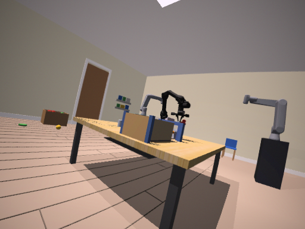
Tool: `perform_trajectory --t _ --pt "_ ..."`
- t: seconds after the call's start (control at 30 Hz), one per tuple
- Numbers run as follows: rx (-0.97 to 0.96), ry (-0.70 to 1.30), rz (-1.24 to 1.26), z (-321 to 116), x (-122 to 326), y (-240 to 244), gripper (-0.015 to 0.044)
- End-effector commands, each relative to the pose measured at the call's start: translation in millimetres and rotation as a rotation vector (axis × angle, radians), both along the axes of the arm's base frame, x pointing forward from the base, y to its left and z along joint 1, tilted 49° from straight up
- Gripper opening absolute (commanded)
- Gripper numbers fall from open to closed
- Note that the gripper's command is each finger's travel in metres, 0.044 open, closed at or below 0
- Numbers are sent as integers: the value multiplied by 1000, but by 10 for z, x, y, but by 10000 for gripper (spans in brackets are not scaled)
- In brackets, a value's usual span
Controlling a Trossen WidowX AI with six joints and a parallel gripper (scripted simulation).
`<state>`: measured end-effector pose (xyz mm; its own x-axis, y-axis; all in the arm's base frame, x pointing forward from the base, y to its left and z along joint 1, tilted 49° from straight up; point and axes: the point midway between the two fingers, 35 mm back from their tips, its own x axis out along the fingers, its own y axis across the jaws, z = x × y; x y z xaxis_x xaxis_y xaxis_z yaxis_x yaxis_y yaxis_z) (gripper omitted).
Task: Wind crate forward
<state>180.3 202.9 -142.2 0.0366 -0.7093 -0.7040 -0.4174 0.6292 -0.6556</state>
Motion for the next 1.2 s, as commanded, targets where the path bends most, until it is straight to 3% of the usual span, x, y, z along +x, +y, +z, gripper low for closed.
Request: perform_trajectory --t 0.0,1.17 --pt "63 12 -7 39 11 44 0" --pt "611 195 -160 33 21 26 0"
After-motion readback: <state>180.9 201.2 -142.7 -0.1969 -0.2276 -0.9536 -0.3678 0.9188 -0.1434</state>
